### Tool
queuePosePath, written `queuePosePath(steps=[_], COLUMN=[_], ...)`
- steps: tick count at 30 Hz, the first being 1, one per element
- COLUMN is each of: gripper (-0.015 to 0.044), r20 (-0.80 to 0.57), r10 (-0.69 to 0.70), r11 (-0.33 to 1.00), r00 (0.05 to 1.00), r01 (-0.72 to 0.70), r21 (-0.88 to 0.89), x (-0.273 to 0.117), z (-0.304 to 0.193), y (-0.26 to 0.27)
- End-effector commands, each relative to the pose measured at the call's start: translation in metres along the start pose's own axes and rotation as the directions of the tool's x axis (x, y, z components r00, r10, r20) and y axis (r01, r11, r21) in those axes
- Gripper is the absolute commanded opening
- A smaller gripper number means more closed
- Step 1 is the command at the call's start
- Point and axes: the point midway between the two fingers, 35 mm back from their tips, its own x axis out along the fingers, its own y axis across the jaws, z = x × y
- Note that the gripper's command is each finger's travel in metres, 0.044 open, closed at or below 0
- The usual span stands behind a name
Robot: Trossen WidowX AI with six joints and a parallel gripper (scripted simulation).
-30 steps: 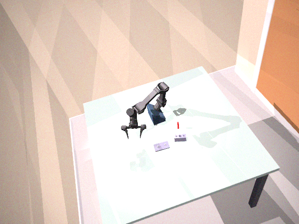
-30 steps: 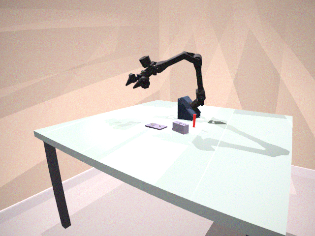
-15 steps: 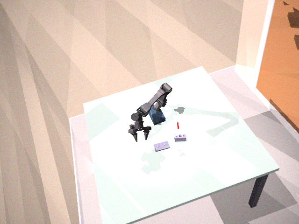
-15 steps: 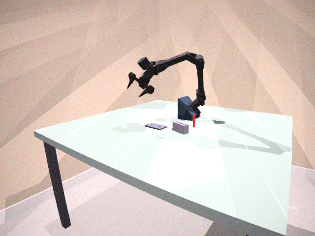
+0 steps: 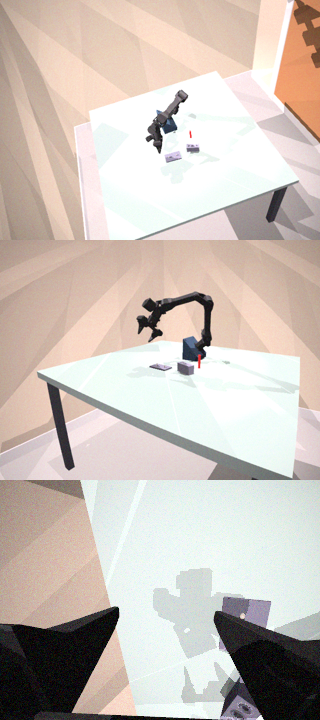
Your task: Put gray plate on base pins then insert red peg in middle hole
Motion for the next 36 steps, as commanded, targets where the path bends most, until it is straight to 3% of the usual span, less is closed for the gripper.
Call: queuePosePath(steps=[1, 10, 18, 28, 36], gripper=[0.0440, 0.0440, 0.0440, 0.0440, 0.0440], r20=[-0.004, -0.013, -0.018, -0.019, -0.017], r10=[-0.151, -0.254, -0.344, -0.453, -0.535], r11=[0.659, 0.260, -0.128, -0.541, -0.738], r00=[0.988, 0.967, 0.939, 0.891, 0.844], r01=[0.098, 0.055, -0.066, -0.292, -0.477], r21=[-0.746, -0.964, -0.990, -0.788, -0.477], x=[-0.001, -0.001, -0.004, -0.011, -0.020], z=[-0.070, -0.106, -0.138, -0.178, -0.209], y=[0.000, -0.013, -0.027, -0.047, -0.064])
